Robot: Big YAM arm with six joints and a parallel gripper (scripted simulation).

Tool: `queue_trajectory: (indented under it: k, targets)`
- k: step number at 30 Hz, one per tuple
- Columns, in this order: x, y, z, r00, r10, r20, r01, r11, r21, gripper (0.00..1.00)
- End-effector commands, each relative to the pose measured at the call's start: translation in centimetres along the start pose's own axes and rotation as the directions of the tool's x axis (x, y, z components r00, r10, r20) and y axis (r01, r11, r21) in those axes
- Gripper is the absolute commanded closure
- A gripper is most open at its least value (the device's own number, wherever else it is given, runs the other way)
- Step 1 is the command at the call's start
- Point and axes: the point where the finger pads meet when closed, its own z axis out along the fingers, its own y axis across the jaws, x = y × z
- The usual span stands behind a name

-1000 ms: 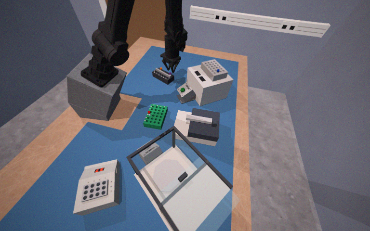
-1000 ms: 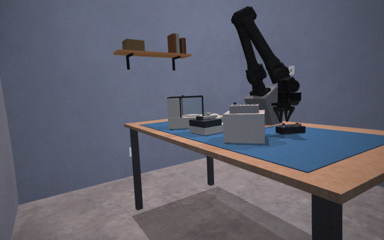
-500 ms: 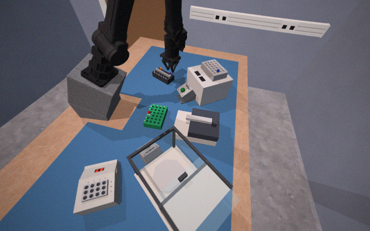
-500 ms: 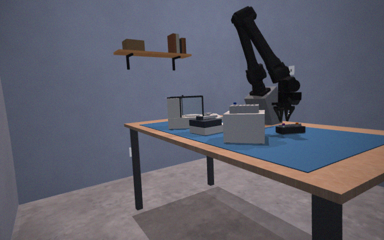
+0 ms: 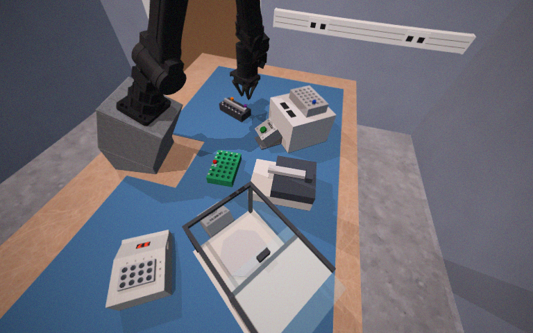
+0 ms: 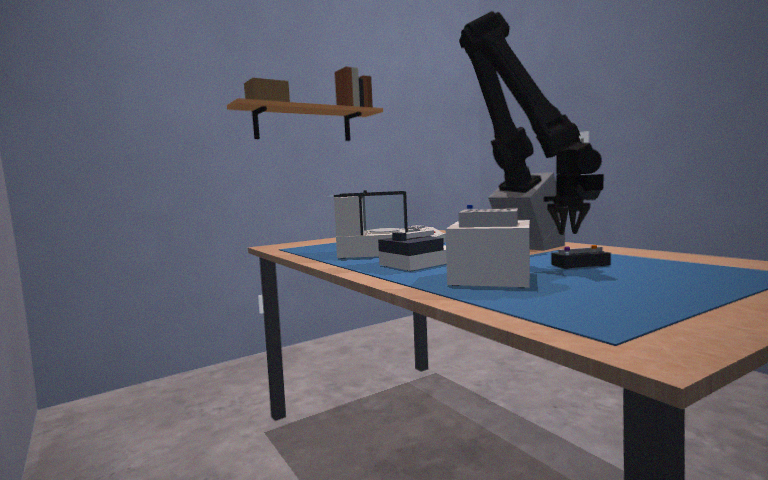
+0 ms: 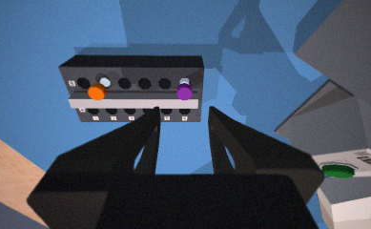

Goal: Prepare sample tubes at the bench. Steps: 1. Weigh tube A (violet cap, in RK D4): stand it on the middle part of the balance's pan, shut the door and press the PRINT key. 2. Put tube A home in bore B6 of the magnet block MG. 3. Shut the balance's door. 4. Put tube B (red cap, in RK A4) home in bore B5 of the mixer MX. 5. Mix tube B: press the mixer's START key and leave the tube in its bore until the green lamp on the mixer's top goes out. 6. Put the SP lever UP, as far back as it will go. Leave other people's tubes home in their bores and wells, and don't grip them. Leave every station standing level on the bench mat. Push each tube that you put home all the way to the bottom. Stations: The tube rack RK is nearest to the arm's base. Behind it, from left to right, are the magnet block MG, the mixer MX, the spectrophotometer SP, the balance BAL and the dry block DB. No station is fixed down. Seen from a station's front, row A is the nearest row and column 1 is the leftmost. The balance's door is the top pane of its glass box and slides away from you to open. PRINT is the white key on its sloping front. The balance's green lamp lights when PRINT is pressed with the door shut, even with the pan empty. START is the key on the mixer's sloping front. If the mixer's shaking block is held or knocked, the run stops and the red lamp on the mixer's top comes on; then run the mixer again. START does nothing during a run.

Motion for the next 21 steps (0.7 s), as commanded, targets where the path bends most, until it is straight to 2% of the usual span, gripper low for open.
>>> queue_trajectory:
  k: [1, 8, 9, 21]
  targets:
    - [-1.6, 0.1, -1.7, 0.999, 0.016, 0.03, -0.016, 1.0, 0.0, 0.64]
    - [-1.9, 0.0, -2.5, 0.999, 0.018, 0.036, -0.018, 1.0, 0.0, 0.64]
    - [-0.7, 0.0, -1.5, 1.0, 0.011, 0.011, -0.011, 1.0, 0.0, 0.64]
    - [-0.7, 0.0, -1.5, 1.0, 0.011, 0.011, -0.011, 1.0, 0.0, 0.64]
